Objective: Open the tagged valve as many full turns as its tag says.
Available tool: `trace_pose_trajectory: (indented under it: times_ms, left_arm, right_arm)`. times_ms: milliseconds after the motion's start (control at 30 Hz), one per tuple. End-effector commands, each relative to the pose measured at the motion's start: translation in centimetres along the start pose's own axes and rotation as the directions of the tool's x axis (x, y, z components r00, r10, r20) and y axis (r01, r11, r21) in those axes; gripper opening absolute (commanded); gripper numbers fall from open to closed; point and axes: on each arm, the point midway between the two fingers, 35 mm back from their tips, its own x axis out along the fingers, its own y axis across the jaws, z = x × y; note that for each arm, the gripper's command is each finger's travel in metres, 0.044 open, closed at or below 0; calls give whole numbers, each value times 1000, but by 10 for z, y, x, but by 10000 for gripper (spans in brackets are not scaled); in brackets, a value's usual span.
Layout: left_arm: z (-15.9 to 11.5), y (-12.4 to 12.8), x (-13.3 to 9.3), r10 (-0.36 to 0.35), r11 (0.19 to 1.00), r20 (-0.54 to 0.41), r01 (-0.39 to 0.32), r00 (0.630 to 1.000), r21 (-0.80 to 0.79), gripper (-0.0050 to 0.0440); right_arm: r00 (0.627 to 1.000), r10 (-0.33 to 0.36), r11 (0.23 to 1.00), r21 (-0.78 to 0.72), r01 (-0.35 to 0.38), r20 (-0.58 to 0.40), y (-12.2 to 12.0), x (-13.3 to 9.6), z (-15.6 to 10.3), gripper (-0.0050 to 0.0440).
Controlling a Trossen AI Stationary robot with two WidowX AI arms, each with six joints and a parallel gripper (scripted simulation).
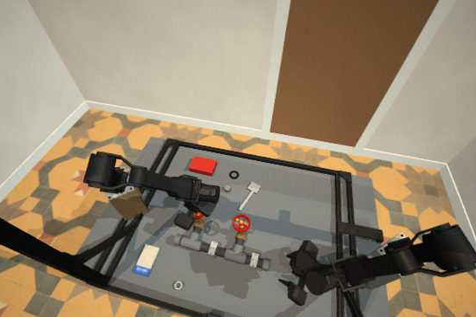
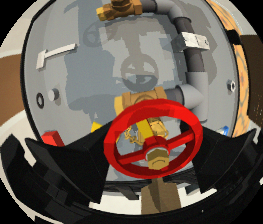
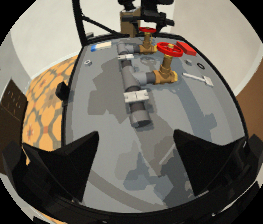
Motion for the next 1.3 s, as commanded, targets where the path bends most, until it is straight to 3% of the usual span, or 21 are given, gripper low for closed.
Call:
trace_pose_trajectory:
  times_ms: [0,200,367,433,567,600,1067,1267]
  left_arm:
    - [0,0,0,0,993,1,0,1000,-117,0]
    - [0,0,0,1,861,2,0,1000,-508,0]
    - [0,0,0,1,677,2,1,1000,-736,0]
    - [0,0,0,1,605,2,1,1000,-797,0]
    - [0,0,0,1,597,2,1,1000,-802,0]
    - [0,0,0,0,629,1,1,1000,-777,24]
    - [0,0,0,0,629,1,1,1000,-777,360]
    - [0,0,0,0,629,1,1,1000,-777,400]
  right_arm:
    - [1000,0,1000,0,0,0,0,0,0,400]
    - [1000,0,1000,0,0,0,0,0,0,400]
    - [1000,0,1000,0,0,0,0,0,0,400]
    - [1000,0,1000,0,0,0,0,0,0,400]
    - [1000,0,1000,0,0,0,0,0,0,400]
    - [1000,0,1000,0,0,0,0,0,0,400]
    - [1000,0,1000,0,0,0,0,0,0,400]
    - [1000,0,1000,0,0,0,0,0,0,400]
